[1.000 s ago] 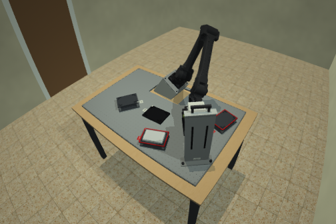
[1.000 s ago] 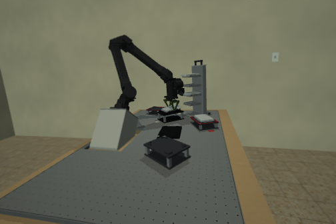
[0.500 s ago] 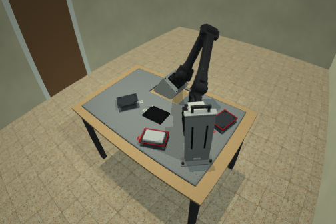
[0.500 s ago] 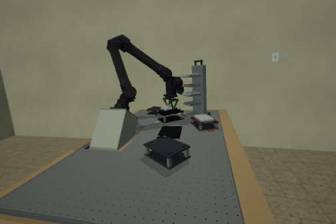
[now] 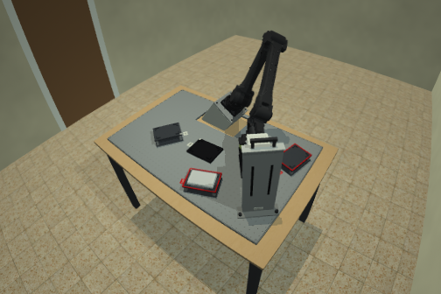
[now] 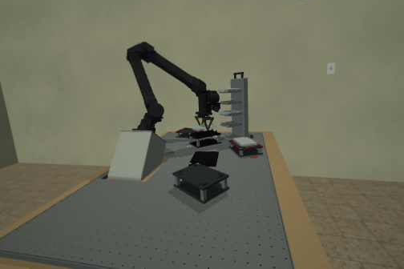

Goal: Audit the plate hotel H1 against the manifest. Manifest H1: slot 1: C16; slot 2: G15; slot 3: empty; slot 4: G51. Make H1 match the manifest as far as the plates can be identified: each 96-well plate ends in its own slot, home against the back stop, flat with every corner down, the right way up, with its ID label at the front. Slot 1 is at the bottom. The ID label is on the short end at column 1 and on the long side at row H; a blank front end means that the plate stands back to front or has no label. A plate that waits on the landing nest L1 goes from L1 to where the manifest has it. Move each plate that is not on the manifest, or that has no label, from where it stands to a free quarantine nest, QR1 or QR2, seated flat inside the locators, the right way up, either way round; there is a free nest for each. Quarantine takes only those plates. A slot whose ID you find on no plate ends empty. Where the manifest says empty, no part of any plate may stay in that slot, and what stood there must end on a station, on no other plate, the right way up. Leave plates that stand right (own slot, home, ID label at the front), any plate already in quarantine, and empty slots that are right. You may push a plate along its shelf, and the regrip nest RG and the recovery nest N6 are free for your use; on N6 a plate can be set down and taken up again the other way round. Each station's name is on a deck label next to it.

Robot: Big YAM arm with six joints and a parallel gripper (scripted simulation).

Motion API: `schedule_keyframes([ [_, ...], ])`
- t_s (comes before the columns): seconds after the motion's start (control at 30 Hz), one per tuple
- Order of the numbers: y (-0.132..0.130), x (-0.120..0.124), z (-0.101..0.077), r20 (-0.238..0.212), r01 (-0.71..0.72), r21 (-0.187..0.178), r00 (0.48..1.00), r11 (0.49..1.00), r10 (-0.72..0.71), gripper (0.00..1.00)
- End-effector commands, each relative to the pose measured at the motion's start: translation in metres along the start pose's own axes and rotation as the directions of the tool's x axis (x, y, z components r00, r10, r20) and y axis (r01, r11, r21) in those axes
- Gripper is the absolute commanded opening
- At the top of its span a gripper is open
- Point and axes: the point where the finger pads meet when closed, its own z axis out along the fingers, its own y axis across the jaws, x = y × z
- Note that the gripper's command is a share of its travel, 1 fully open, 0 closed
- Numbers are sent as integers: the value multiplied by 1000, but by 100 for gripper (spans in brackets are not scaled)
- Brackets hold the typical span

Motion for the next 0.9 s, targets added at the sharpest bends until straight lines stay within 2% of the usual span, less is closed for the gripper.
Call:
schedule_keyframes([
  [0.0, 4, -27, -26, 67, 25, 5, 997, 1000, -25, 86],
  [0.03, 4, -27, -26, 67, 25, 5, 997, 1000, -25, 86],
  [0.07, 0, -24, -19, 41, 11, 4, 999, 1000, -11, 86],
  [0.2, 4, -26, -31, 68, 25, 5, 997, 1000, -26, 86],
  [0.37, 2, -24, -32, 54, 18, 5, 998, 1000, -18, 86],
  [0.43, 4, -24, -38, 67, 25, 6, 997, 1000, -26, 86],
  [0.6, 4, -24, -41, 67, 25, 6, 997, 1000, -26, 86],
  [0.63, 0, -22, -34, 42, 12, 5, 999, 1000, -12, 86],
  [0.77, 4, -23, -47, 68, 26, 7, 997, 1000, -26, 86],
  [0.87, 4, -22, -49, 65, 25, 7, 998, 1000, -25, 86],
])
